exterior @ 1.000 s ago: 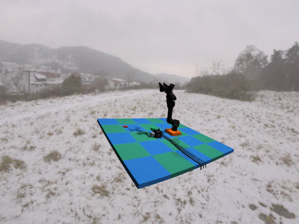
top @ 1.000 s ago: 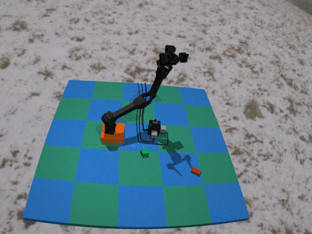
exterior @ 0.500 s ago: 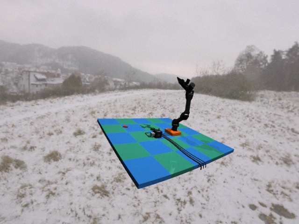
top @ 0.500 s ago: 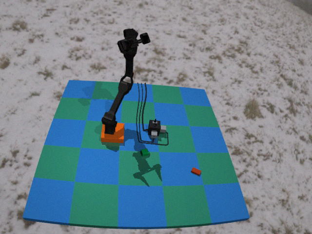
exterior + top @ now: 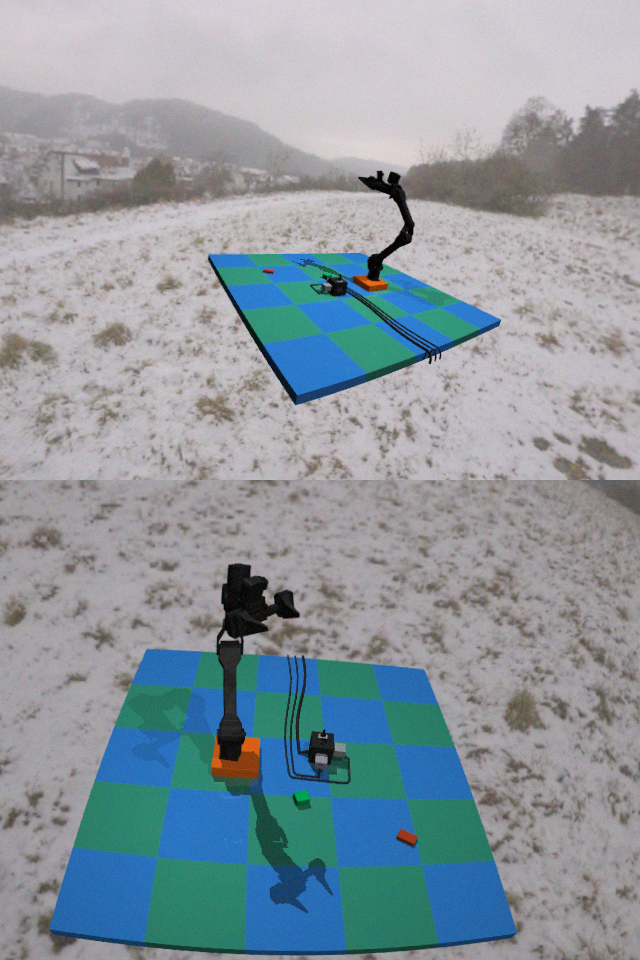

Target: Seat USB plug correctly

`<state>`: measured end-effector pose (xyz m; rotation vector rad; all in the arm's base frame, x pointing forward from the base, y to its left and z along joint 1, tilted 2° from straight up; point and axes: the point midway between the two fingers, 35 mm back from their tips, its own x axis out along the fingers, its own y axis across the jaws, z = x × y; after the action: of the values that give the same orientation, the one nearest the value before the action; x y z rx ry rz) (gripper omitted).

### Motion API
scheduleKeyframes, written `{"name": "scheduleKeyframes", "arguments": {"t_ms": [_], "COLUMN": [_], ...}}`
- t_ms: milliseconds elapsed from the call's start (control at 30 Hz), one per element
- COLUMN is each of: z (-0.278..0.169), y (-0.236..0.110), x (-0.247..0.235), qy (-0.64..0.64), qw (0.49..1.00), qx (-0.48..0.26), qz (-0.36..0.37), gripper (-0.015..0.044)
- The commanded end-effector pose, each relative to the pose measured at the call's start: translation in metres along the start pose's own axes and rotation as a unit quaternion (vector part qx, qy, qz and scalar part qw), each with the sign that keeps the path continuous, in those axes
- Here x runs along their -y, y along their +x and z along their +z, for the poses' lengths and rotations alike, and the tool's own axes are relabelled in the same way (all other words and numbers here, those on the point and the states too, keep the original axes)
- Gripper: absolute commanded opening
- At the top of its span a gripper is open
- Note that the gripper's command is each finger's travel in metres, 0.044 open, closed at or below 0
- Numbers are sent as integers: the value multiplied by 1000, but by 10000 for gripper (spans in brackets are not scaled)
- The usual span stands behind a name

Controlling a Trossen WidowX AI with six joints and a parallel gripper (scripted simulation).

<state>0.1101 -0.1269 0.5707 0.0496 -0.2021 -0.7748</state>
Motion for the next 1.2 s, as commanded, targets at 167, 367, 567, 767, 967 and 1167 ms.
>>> {"name": "scheduleKeyframes", "arguments": {"t_ms": [167,367,567,767,967,1167], "z": [-110,-204,-296,-376,-438,-450], "y": [85,105,81,17,-69,-88], "x": [-21,-82,-153,-211,-238,-236], "qy": [-105,-194,-334,-474,-586,-605], "qw": [969,896,759,556,294,226], "qx": [-181,-298,-370,-383,-334,-315], "qz": [134,267,419,565,677,696], "gripper": [440,440,440,440,440,440]}}
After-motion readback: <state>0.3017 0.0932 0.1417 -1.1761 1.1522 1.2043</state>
